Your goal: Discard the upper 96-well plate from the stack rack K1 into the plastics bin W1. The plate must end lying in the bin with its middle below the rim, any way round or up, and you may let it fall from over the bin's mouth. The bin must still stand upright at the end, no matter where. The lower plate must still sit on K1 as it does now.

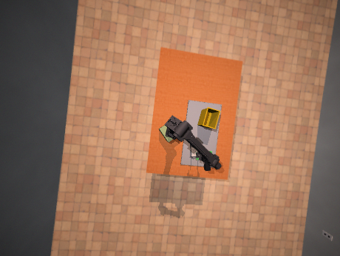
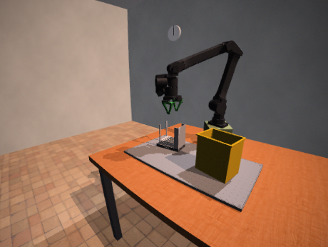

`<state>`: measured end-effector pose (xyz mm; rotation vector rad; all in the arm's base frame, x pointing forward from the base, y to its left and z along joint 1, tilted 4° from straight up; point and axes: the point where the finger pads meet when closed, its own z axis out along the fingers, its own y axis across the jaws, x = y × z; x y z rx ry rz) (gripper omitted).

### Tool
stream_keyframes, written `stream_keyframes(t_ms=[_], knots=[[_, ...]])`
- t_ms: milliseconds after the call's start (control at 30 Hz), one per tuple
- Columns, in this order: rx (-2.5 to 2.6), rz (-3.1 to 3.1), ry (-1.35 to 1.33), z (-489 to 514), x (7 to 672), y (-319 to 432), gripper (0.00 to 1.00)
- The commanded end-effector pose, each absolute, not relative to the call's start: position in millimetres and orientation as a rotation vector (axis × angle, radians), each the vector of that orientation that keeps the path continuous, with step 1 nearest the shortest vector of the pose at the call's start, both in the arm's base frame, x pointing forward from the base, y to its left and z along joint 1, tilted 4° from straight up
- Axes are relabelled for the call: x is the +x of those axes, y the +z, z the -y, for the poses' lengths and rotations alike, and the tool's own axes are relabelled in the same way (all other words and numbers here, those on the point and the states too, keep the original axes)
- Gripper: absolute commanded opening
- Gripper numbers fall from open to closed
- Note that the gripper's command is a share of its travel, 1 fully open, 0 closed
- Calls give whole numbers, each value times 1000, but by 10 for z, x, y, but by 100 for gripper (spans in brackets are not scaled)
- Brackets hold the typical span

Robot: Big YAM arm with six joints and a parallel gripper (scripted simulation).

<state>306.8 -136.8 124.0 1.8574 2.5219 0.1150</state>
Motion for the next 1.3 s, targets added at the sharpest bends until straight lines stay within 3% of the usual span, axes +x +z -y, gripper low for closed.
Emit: stream_keyframes(t_ms=[0, 1267], knots=[[1850, -2473, 122, 1444, 3188, 1389, 100], [1870, -2499, 112, 1348, 3150, 799, 100]])
